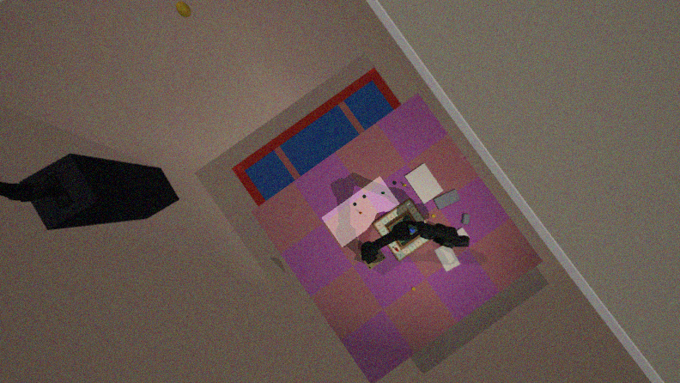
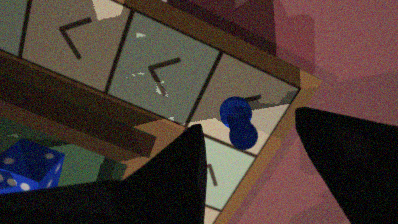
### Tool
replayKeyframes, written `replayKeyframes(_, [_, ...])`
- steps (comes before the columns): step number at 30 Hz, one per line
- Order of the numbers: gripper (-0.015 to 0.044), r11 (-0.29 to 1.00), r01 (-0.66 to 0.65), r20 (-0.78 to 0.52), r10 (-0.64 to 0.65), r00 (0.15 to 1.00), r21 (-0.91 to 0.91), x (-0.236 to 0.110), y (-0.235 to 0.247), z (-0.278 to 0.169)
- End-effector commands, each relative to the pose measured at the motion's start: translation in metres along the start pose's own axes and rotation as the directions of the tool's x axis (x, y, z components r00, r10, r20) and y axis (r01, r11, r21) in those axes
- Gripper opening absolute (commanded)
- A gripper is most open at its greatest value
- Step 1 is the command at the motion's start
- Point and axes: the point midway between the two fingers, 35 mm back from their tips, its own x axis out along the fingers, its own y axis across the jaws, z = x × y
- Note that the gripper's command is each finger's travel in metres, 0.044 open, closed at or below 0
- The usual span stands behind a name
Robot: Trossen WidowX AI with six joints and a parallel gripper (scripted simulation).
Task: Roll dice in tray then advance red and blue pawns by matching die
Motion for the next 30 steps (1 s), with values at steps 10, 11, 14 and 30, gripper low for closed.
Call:
replayKeyframes(10, [0.0069,1.000,-0.016,0.000,0.016,1.000,0.011,0.014,0.003,-0.002])
replayKeyframes(11, [0.0062,1.000,-0.016,0.000,0.016,1.000,0.011,0.014,0.003,-0.002])
replayKeyframes(14, [0.0042,1.000,-0.016,0.000,0.016,1.000,0.011,0.014,0.003,-0.002])
replayKeyframes(30, [0.0000,1.000,0.002,0.005,-0.002,1.000,0.019,-0.023,-0.003,0.001])
